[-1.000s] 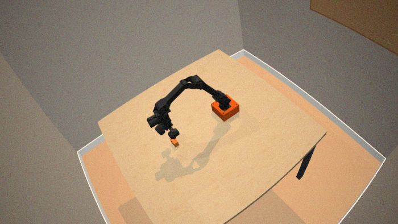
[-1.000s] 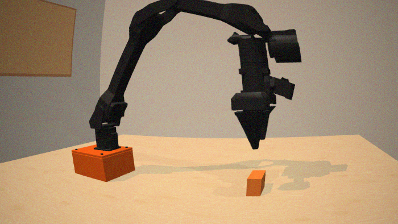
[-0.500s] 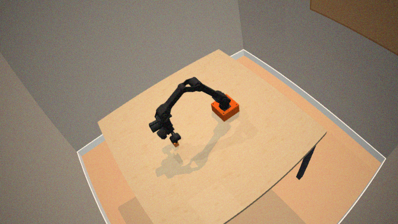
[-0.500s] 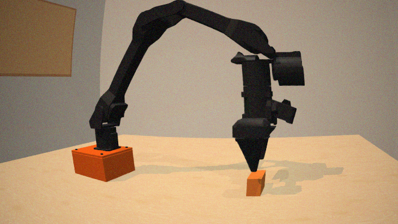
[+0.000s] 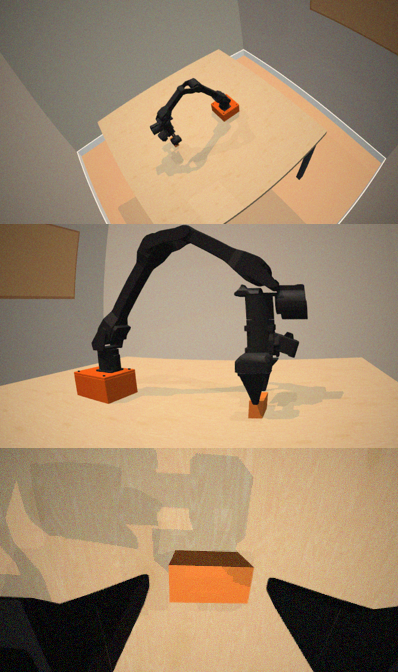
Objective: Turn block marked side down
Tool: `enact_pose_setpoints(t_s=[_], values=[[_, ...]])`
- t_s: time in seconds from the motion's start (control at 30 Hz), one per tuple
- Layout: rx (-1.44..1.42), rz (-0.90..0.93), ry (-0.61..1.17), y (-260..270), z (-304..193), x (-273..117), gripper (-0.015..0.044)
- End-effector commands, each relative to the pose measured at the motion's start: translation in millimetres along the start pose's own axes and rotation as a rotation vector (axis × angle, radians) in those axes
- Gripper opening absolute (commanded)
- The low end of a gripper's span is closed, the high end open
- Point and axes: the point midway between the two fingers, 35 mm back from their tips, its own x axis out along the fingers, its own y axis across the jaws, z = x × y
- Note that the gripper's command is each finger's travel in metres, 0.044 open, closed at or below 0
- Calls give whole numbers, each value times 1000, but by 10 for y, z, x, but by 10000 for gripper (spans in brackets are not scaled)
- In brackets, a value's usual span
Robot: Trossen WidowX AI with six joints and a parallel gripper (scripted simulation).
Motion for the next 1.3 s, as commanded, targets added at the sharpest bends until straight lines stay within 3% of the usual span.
enact_pose_setpoints(t_s=[0.0,0.2,0.4,1.1,1.27], values=[[-5,-4,2,-5,-8,75,440],[-5,-4,2,-5,-11,148,440],[-5,-4,2,-5,-11,148,282],[-5,-4,2,-5,-11,148,142],[-5,-4,2,-4,-8,-103,11]])
